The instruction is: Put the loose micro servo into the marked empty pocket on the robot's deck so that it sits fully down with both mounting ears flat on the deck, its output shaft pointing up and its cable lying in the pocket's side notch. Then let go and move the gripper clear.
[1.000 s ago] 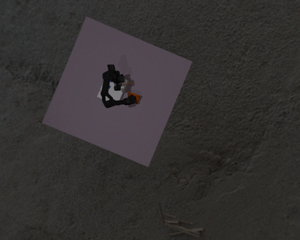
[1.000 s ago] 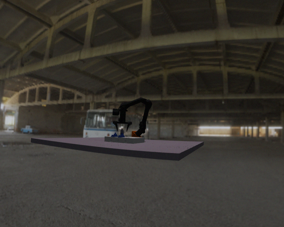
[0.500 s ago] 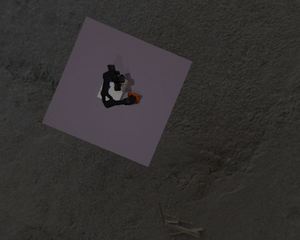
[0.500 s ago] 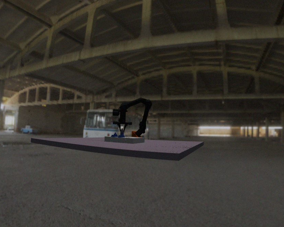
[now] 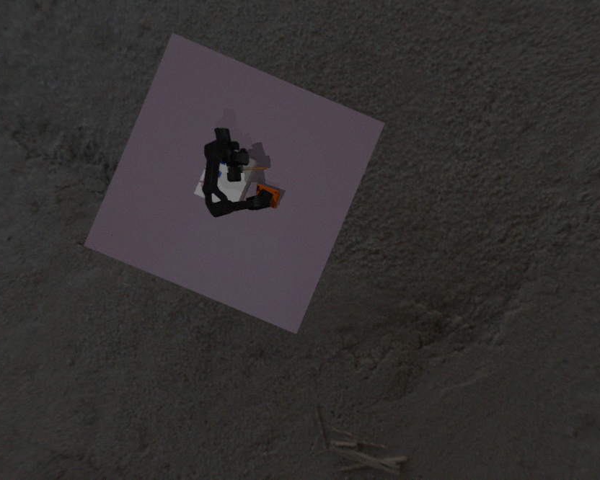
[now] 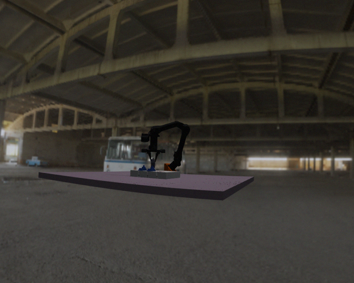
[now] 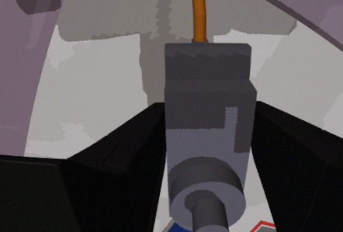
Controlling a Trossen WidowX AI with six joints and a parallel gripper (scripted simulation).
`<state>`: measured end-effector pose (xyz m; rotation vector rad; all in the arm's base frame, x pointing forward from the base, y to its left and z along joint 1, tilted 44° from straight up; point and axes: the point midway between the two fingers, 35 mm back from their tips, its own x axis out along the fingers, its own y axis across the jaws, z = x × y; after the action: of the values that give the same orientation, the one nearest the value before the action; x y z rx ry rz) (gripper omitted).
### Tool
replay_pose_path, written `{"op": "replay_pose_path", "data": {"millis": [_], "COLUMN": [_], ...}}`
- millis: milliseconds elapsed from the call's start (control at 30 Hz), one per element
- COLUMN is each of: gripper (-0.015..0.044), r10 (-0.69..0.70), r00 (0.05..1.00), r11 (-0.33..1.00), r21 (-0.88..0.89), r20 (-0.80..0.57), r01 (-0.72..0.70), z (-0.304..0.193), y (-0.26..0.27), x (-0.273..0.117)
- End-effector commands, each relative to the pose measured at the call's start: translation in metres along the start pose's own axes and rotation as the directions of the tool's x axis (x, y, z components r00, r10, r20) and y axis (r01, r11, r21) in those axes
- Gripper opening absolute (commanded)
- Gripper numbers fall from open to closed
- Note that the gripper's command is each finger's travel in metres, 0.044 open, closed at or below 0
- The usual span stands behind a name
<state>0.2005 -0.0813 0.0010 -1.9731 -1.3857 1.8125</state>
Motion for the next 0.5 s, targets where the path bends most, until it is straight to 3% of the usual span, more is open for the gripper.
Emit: {"op": "replay_pose_path", "data": {"millis": [0, 467], "gripper": [0.0000, 0.0000], "r10": [0.010, 0.010], "r00": [1.000, 1.000], "r11": [1.000, 1.000], "r21": [-0.007, -0.009], "r20": [-0.001, -0.002], "r01": [-0.010, -0.010], "z": [0.000, -0.021], "y": [-0.001, 0.010], "x": [-0.008, -0.008]}}
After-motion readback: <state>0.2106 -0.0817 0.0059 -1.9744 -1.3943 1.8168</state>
